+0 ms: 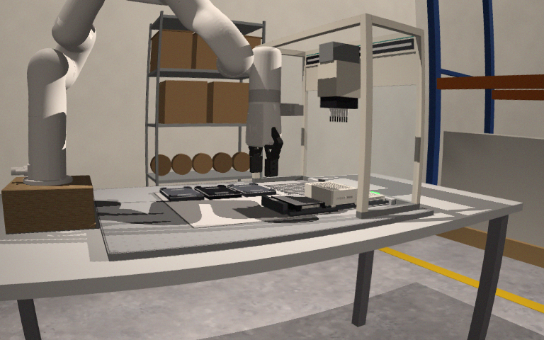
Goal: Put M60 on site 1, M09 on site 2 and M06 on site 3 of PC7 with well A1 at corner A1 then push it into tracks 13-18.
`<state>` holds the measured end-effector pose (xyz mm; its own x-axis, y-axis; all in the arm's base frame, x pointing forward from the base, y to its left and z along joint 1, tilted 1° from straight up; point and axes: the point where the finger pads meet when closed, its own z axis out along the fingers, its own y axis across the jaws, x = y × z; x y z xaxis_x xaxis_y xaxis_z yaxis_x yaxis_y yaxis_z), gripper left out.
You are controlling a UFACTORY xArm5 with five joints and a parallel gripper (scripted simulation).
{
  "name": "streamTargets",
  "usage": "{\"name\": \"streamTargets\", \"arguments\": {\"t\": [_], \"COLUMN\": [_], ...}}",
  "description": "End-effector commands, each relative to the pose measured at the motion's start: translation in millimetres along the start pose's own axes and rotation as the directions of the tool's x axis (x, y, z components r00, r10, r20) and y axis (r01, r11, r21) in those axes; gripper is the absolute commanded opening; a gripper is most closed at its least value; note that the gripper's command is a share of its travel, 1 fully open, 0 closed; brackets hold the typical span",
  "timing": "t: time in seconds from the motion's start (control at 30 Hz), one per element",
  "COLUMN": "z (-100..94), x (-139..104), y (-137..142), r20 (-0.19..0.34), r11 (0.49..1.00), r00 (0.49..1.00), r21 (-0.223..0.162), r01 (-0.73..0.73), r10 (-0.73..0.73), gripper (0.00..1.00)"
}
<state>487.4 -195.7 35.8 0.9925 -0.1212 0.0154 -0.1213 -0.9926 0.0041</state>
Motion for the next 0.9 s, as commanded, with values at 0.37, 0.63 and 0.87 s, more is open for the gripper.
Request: {"name": "streamTargets", "arguments": {"t": [0.37, 0.63, 0.87], "z": [-24.6, -38.0, -49.7], "x": [1.5, 1.4, 1.3], "y": [0.7, 0.9, 1.1], "r20": [-0.008, -0.008, -0.008], "r11": [1.0, 1.0, 1.0], "r00": [1.0, 1.0, 1.0], "r21": [0.012, 0.012, 0.012], "r01": [0.0, 0.0, 0.0], "r10": [0.0, 0.0, 0.0], "gripper": [0.81, 0.81, 0.81]}}
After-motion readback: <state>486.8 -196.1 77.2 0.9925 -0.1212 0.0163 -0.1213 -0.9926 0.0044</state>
